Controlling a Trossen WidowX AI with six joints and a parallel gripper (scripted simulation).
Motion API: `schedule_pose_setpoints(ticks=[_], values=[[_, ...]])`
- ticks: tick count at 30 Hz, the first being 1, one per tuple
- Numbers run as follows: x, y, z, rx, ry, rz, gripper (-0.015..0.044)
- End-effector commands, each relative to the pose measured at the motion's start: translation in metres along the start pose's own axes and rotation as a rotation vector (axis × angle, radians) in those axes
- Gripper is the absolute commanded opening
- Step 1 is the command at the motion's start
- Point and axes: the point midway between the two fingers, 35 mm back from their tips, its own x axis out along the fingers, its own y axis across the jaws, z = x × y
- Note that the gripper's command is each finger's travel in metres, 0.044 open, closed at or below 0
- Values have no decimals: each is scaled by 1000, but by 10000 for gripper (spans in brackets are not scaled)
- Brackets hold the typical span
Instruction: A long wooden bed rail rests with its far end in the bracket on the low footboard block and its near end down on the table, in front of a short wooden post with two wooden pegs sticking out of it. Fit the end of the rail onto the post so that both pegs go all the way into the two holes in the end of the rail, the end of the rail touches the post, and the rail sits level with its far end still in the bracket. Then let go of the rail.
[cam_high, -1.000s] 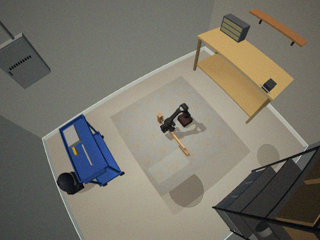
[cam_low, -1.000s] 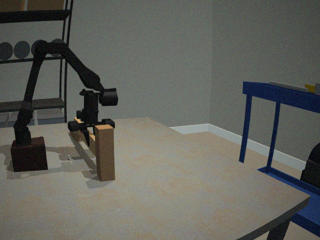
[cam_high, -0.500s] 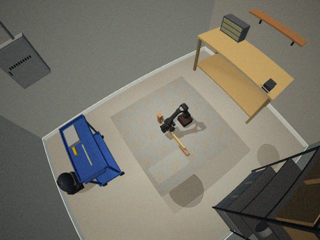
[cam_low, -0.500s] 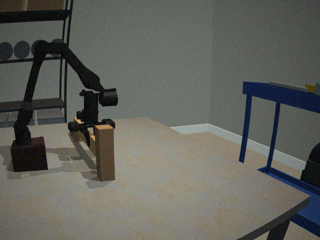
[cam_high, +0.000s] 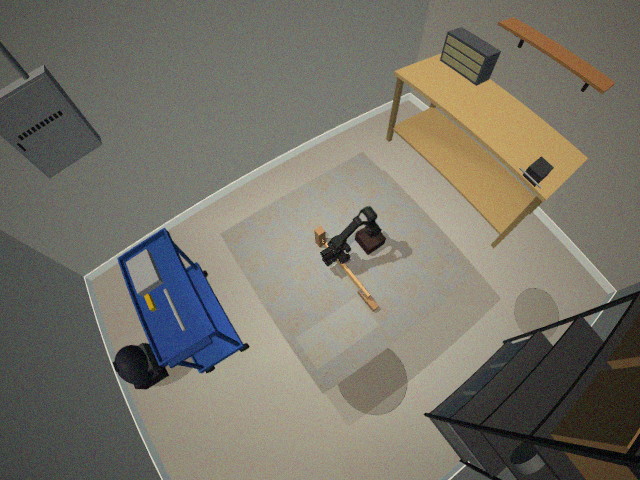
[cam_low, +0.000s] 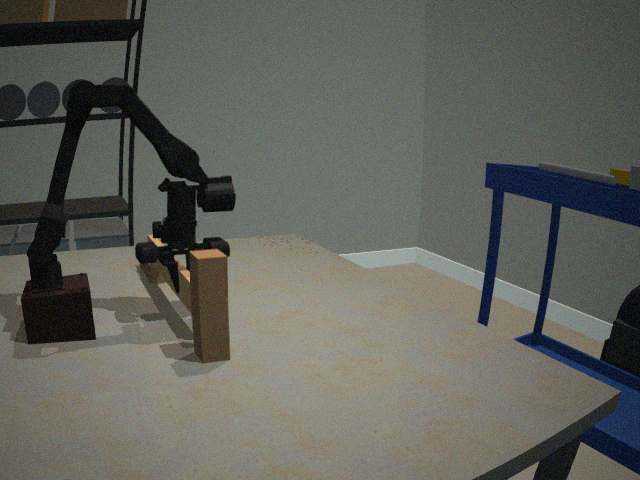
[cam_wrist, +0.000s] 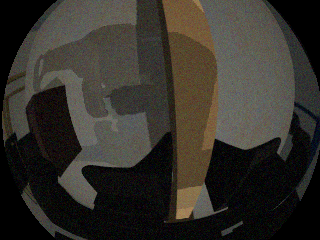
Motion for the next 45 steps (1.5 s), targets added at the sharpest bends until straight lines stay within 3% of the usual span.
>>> schedule_pose_setpoints(ticks=[1,45], values=[[-1,0,0,2,-1,-4,0],[1,1,-5,2,-1,-4,0]])
